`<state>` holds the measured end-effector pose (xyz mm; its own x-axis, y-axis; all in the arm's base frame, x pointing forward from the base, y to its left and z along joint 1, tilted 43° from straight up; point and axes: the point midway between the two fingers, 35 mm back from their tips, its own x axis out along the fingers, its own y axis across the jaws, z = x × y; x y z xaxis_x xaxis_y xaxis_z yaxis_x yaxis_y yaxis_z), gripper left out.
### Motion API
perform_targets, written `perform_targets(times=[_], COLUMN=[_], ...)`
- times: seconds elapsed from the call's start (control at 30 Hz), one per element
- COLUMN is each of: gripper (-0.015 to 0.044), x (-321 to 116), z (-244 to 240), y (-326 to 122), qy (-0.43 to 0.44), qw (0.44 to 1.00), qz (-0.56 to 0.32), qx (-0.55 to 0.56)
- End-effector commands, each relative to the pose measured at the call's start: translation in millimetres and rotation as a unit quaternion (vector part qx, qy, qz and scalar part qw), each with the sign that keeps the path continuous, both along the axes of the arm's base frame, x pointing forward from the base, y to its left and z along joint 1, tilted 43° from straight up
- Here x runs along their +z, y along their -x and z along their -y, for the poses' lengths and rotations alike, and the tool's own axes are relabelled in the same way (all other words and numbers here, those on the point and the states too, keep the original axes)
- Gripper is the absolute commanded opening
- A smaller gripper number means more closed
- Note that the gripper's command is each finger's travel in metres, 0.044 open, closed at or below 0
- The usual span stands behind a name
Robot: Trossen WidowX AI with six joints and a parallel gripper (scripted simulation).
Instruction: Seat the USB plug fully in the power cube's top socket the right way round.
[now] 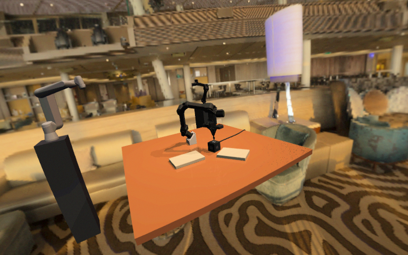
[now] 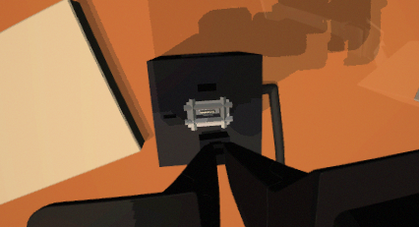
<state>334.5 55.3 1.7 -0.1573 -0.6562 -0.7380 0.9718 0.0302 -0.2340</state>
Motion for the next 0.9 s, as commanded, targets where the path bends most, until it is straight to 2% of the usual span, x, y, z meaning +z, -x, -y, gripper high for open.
perform_targets(times=[0.0, 0.87], gripper=[0.0, 0.0], x=[-0.5, -1.7], z=[1.6, 4.9], y=[-0.1, 0.3], qy=[0.003, 0.009], qw=[1.0, 1.0], qz=[0.002, 0.007], qx=[-0.002, -0.006])
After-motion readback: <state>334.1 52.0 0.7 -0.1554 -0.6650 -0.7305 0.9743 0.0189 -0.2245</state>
